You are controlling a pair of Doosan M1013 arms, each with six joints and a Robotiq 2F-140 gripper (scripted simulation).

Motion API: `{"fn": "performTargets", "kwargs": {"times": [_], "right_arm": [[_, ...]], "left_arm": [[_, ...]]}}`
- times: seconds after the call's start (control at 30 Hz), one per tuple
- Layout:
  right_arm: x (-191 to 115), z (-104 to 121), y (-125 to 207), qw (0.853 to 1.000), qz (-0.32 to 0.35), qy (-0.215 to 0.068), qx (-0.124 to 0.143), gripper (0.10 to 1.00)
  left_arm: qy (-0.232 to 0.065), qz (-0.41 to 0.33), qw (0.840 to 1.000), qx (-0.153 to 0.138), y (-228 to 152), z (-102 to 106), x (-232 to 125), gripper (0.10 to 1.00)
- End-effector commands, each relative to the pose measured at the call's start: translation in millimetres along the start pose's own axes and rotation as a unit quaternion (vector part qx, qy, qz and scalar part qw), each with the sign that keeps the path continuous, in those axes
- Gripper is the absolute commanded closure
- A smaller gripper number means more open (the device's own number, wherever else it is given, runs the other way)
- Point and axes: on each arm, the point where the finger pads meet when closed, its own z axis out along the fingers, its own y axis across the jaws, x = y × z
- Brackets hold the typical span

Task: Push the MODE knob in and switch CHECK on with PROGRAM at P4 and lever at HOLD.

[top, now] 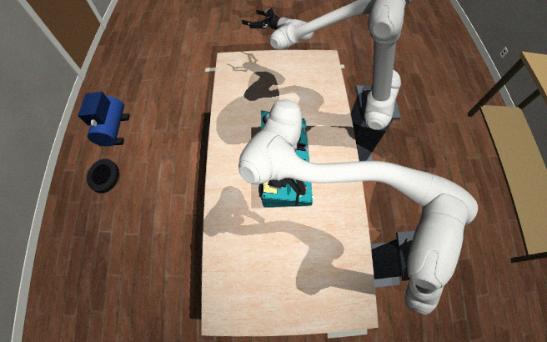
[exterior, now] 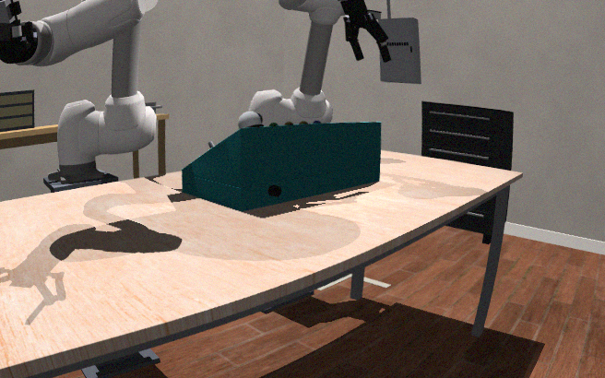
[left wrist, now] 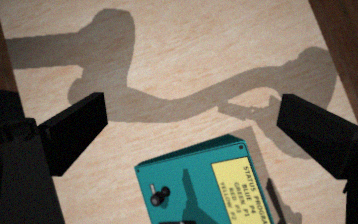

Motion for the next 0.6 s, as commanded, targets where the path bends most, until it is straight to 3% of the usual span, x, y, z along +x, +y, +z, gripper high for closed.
{"fn": "performTargets", "kwargs": {"times": [0.0, 0.1, 0.13, 0.27, 0.57], "right_arm": [[10, 10, 69, 0.999, 0.005, 0.004, -0.037, 0.098], [11, 11, 82, 0.999, 0.006, 0.005, -0.043, 0.098], [15, 13, 121, 0.998, 0.009, 0.007, -0.065, 0.098], [20, 12, 167, 0.996, 0.013, 0.010, -0.090, 0.098], [30, 0, 286, 0.988, 0.022, 0.016, -0.154, 0.098]], "left_arm": [[-0.001, 0.106, 0.993, -0.060, 4, 0, -62, 0.098], [-0.001, 0.126, 0.990, -0.069, 3, 0, -74, 0.098], [0.000, 0.185, 0.978, -0.097, -1, 0, -110, 0.098], [0.003, 0.253, 0.959, -0.130, -8, 1, -154, 0.098], [0.014, 0.419, 0.883, -0.212, -43, 3, -263, 0.098]]}}
